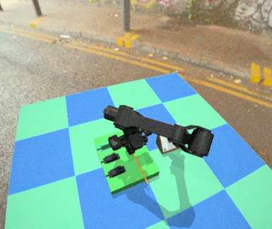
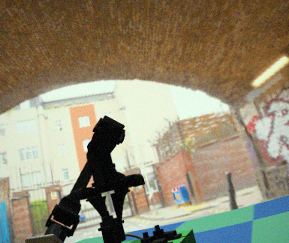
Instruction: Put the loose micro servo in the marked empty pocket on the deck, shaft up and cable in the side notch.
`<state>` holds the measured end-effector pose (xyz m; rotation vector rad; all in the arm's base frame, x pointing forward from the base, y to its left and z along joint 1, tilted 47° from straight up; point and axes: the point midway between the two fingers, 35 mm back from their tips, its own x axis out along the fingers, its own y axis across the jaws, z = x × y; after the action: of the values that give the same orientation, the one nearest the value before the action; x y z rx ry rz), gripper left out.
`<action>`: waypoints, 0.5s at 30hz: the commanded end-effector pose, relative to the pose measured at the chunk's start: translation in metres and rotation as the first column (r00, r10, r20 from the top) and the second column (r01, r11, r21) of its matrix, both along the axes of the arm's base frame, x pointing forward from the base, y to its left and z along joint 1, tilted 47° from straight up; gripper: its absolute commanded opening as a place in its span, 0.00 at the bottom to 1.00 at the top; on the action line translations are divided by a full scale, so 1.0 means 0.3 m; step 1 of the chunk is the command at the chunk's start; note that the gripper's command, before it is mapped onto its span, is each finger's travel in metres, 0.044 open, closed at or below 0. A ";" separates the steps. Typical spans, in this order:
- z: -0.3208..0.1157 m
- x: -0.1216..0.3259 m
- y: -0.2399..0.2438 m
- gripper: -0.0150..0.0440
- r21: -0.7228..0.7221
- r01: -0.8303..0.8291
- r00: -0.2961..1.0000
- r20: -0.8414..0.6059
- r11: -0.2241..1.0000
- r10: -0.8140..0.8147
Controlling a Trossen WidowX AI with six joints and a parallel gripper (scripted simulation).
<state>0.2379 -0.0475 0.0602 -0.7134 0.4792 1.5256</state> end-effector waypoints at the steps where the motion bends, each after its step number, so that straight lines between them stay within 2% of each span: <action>1: -0.033 0.008 -0.048 0.25 -0.011 0.002 1.000 0.010 1.000 -0.002; 15: -0.198 0.023 -0.210 0.25 -0.015 0.002 1.000 0.012 1.000 -0.002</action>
<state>0.2430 -0.0996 0.0069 -0.7144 0.4823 1.5228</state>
